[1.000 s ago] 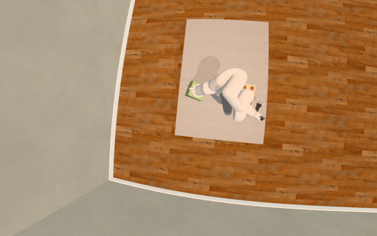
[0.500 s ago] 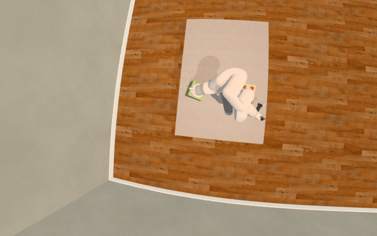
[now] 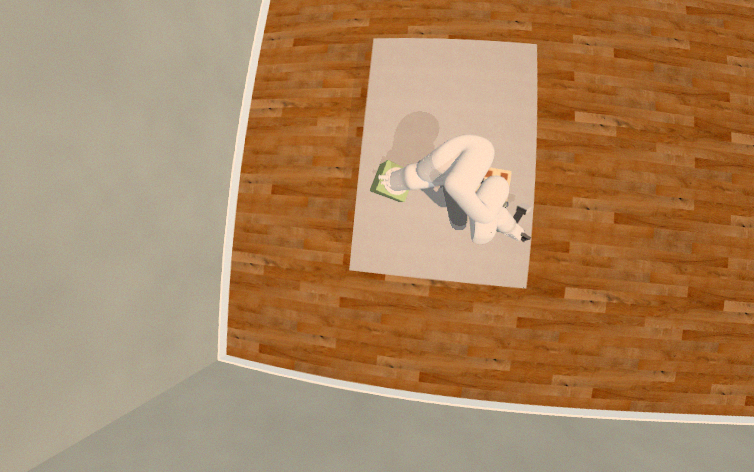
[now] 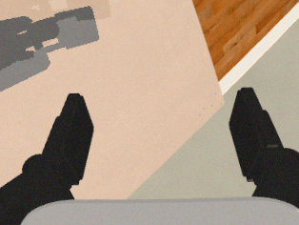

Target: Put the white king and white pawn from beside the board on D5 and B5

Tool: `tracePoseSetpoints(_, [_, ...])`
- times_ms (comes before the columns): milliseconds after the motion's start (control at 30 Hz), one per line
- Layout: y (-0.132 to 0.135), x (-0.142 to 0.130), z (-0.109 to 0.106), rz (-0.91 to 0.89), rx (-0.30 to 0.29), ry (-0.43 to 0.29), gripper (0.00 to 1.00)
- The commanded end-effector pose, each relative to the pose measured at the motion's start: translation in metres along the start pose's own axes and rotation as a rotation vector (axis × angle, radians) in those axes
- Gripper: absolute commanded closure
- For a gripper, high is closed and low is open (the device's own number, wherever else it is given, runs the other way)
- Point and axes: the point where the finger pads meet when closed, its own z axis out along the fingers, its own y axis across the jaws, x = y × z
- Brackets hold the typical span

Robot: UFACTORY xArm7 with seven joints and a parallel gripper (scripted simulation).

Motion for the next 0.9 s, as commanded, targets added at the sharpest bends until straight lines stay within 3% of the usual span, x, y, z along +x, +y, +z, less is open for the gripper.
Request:
tracePoseSetpoints(0, [0.0003, 0.0025, 0.003, 0.034, 0.025, -0.014, 0.0])
tracePoseSetpoints(867, [-0.0015, 0.0052, 0.0061, 0.076, 0.057, -0.032, 0.0])
